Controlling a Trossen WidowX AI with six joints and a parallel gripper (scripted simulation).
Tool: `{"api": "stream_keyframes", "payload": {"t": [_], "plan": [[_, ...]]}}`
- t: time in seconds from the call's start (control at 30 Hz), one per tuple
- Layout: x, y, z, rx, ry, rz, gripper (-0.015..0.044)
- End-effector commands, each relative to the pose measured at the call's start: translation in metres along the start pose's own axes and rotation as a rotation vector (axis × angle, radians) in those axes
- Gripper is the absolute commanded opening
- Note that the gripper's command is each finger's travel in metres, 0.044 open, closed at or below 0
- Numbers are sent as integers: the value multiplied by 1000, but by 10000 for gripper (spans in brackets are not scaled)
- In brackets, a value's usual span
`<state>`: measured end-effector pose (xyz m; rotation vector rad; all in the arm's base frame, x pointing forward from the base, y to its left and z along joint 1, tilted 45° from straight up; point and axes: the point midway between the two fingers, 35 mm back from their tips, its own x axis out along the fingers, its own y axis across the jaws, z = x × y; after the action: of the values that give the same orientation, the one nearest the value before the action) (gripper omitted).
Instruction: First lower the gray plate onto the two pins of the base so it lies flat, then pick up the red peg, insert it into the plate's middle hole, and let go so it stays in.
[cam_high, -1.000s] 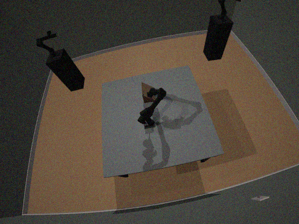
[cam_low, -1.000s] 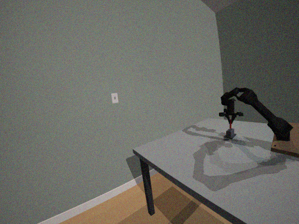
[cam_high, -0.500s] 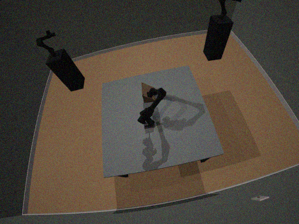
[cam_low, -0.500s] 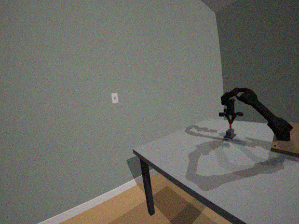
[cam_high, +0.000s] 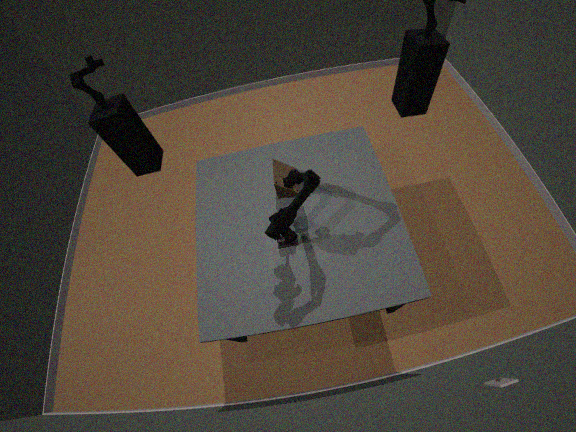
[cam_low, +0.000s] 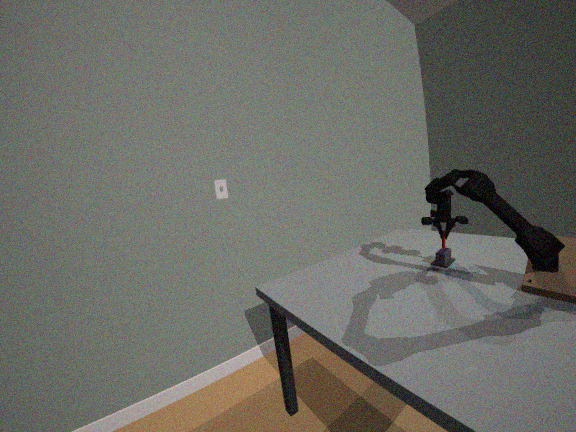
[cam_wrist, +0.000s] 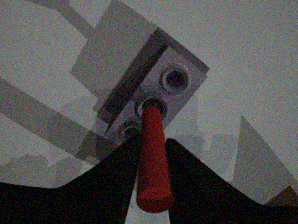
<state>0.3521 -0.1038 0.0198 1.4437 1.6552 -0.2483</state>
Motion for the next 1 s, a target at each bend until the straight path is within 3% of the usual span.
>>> {"api": "stream_keyframes", "payload": {"t": [0.0, 0.97], "plan": [[-1, 1, 1, 2, -1, 2, 0], [14, 1, 1, -12, -6, -2, 0]]}}
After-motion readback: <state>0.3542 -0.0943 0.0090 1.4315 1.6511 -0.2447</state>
